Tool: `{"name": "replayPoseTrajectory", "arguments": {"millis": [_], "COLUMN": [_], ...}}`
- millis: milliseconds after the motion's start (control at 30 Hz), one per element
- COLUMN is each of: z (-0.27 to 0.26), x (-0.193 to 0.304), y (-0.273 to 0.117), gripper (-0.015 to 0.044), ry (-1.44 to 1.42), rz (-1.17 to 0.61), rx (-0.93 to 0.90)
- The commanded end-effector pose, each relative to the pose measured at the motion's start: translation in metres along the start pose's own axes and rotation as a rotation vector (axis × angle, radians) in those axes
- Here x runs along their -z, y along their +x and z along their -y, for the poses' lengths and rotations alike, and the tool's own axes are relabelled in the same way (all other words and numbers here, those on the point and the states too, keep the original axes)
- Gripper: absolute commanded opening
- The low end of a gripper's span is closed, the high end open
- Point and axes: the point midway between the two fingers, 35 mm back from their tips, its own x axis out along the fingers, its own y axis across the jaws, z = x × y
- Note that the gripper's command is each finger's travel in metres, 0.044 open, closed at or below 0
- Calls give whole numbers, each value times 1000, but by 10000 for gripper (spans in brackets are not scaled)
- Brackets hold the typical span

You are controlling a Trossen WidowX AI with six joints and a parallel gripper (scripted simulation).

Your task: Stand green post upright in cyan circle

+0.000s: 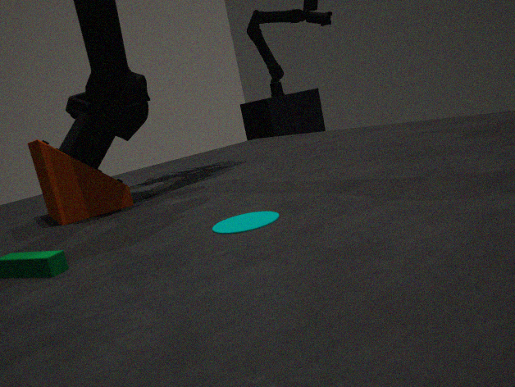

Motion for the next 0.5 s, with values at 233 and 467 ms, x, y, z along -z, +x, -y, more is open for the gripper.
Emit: {"name": "replayPoseTrajectory", "arguments": {"millis": [233,467], "z": [68,105], "x": [70,138], "y": [62,68], "gripper": [233,233], "ry": [220,397], "rz": [-368,-570], "rx": [96,166]}}
